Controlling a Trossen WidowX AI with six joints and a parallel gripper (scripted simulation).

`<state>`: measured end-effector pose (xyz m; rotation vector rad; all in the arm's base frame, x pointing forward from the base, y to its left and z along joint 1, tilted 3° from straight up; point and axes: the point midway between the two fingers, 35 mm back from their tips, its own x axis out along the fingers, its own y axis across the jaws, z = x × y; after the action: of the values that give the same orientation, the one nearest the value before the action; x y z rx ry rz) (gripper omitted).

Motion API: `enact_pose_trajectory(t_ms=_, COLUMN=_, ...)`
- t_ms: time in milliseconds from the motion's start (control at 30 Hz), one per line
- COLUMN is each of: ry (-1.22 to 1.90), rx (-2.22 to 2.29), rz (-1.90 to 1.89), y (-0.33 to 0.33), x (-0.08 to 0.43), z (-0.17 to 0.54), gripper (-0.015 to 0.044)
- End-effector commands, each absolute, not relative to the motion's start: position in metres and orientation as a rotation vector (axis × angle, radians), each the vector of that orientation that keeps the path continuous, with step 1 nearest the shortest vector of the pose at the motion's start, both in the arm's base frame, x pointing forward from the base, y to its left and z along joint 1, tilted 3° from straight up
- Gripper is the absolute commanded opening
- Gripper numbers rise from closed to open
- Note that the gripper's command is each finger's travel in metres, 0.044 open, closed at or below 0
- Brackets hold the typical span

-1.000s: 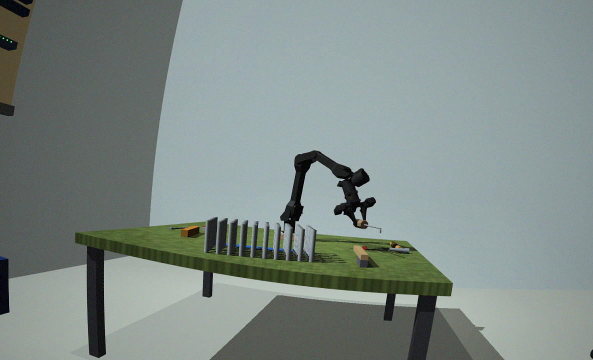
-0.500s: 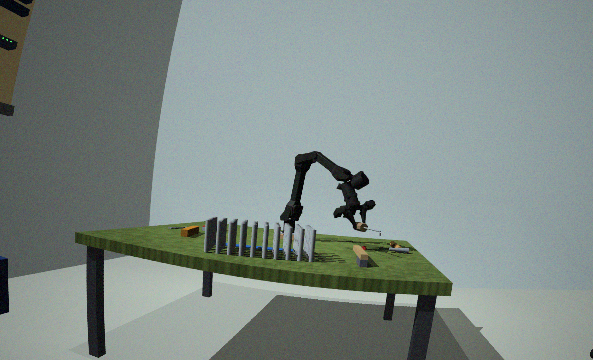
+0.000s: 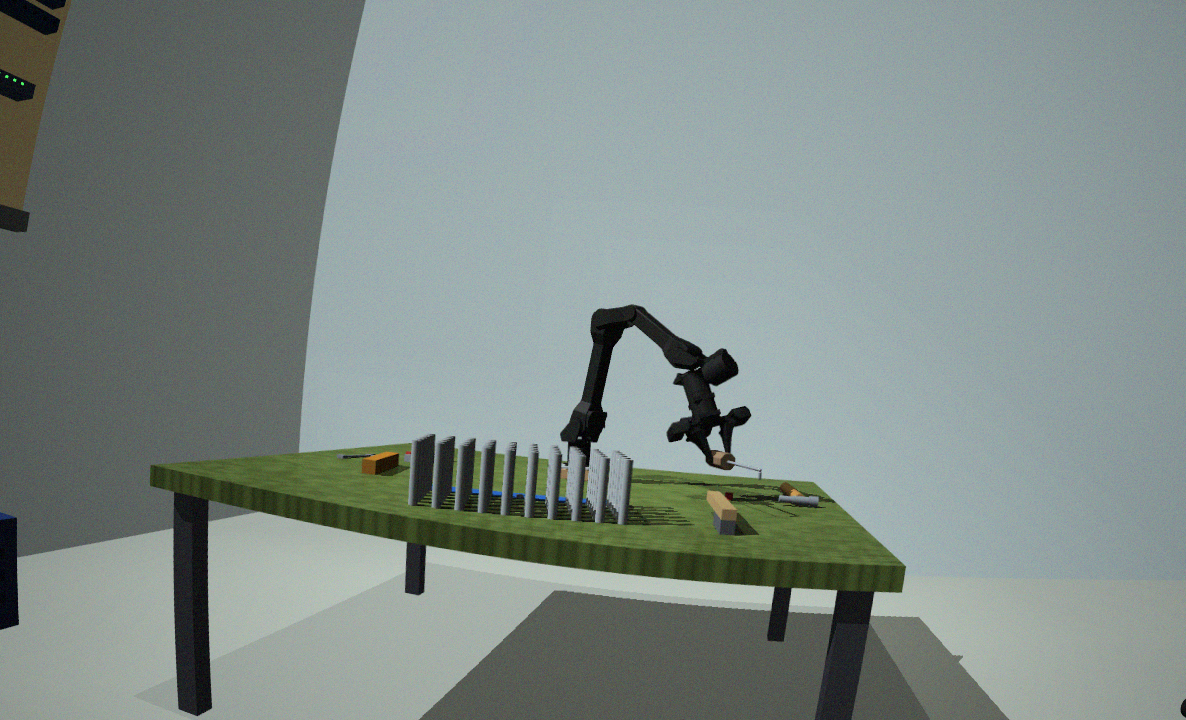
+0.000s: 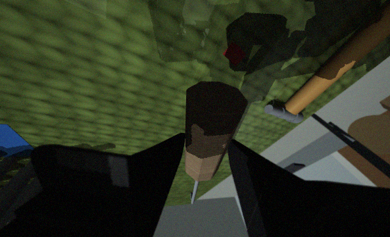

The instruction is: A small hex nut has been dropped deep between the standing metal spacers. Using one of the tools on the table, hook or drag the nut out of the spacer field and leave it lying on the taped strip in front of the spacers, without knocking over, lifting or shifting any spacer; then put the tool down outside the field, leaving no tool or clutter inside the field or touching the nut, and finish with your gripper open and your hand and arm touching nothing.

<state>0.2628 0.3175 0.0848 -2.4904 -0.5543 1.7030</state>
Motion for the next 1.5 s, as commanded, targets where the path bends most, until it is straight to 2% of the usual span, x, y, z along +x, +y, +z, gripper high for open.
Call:
enact_pose_trajectory(t_ms=0, ry=-0.555, rx=-2.499, rz=1.696, y=0.317, x=0.264, z=0.081, gripper=0.0000)
enact_pose_trajectory(t_ms=1467, ry=-0.554, rx=-2.499, rz=1.697, y=0.313, x=0.261, z=0.043, gripper=0.0000)
